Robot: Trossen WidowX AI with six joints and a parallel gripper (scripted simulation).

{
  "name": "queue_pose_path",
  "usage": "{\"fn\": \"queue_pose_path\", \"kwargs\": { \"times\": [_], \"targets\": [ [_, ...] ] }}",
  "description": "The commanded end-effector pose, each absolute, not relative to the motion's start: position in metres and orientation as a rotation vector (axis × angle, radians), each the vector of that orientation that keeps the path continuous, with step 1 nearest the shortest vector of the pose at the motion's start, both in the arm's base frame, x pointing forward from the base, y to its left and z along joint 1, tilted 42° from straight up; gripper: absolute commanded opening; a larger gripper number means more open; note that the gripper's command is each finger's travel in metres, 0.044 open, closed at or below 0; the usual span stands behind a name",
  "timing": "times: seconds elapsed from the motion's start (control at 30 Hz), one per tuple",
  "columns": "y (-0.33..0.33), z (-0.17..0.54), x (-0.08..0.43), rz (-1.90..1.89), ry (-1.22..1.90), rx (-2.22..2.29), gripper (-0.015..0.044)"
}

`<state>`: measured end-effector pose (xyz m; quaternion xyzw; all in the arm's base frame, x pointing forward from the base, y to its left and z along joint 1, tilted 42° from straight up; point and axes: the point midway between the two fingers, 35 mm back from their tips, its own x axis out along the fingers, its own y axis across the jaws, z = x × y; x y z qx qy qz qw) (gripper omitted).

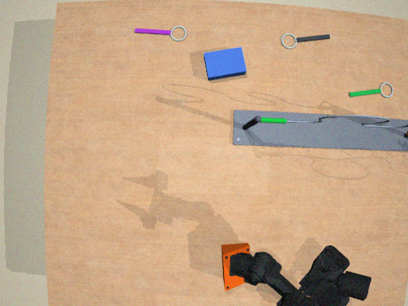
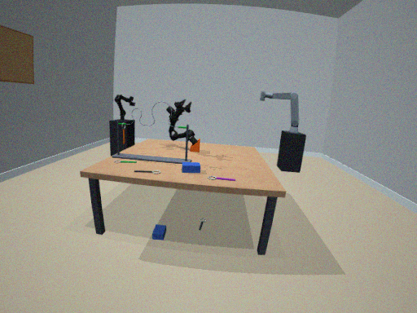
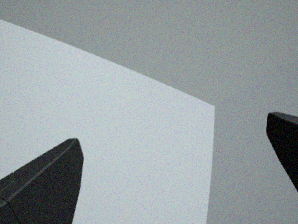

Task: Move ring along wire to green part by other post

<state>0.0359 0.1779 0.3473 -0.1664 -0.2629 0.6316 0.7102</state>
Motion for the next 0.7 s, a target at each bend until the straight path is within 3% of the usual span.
{"fn": "queue_pose_path", "kwargs": {
  "times": [0.0, 0.27, 0.67],
  "targets": [
    [0.178, 0.348, 0.036, 1.400, -0.583, -0.370, 0.0374],
    [0.181, 0.369, 0.073, 1.277, -0.554, -0.409, 0.0164],
    [0.164, 0.407, 0.160, 1.028, -0.489, -0.485, 0.0160]
  ]
}}
